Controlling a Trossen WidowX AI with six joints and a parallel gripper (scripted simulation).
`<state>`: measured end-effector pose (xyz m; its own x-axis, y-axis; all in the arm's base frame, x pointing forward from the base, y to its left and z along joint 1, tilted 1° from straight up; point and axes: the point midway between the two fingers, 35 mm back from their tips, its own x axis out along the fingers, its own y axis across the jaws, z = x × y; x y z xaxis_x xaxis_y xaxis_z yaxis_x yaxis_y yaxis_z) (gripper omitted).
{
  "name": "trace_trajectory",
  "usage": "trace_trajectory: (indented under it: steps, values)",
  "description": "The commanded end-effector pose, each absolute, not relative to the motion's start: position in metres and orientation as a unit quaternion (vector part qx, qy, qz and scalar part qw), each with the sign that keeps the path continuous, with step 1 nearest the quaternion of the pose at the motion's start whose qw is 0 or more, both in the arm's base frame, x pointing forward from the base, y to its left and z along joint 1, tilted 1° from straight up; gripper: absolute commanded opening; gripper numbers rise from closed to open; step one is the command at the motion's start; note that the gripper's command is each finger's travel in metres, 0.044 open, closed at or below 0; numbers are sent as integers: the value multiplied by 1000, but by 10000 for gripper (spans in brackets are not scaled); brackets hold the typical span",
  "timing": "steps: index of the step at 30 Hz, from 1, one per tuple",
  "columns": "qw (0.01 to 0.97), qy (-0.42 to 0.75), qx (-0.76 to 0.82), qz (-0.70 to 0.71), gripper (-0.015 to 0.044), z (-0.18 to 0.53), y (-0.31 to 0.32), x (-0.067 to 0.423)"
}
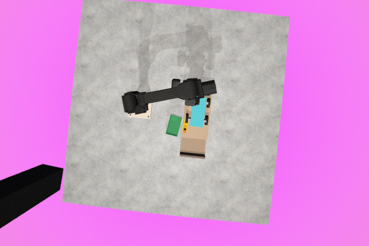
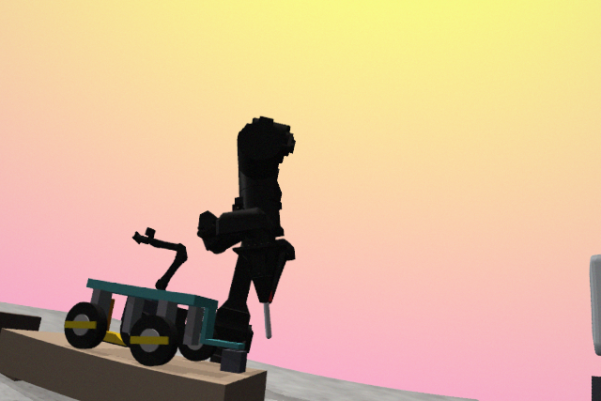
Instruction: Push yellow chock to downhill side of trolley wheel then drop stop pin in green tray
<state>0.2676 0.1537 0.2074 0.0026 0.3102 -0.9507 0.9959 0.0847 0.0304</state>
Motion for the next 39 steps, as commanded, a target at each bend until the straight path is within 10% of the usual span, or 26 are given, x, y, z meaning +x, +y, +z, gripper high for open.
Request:
trace_trajectory:
  steps: [1, 39]
  values:
    - [442, 588, 555, -388, 0, 207, 153, 254]
    - [444, 587, 553, -391, 0, 190, 76, 224]
